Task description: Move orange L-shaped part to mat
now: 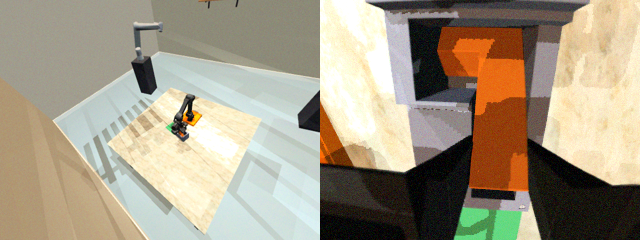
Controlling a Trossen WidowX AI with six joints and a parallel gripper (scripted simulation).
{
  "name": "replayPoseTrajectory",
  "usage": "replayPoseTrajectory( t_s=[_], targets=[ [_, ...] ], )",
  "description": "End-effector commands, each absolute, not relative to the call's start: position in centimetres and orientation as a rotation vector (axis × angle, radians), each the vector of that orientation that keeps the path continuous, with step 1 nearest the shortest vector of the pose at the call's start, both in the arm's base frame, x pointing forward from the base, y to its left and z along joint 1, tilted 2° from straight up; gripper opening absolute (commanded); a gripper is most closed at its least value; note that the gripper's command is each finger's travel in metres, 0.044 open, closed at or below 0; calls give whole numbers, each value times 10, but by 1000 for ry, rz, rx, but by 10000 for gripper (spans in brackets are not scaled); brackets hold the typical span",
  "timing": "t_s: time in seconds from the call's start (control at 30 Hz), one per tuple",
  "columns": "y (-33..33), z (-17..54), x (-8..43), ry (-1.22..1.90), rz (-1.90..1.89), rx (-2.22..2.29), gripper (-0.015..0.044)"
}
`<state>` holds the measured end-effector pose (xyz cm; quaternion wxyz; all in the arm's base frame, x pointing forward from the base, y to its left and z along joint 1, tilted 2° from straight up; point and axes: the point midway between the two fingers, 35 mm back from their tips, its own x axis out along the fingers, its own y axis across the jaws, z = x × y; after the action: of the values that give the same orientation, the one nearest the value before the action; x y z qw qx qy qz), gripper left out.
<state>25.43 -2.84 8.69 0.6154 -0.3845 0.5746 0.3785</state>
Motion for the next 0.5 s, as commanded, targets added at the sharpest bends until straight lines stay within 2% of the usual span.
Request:
replayPoseTrajectory(
  t_s=[0.0, 0.13, 0.23, 0.47],
  targets=[
    [-28, 87, 254, 1324, 872, -886, 109],
    [-28, 87, 254, 1324, 872, -886, 82],
    [-28, 87, 254, 1324, 872, -886, 3],
    [-28, 89, 254, 1324, 872, -885, 0]
  ],
)
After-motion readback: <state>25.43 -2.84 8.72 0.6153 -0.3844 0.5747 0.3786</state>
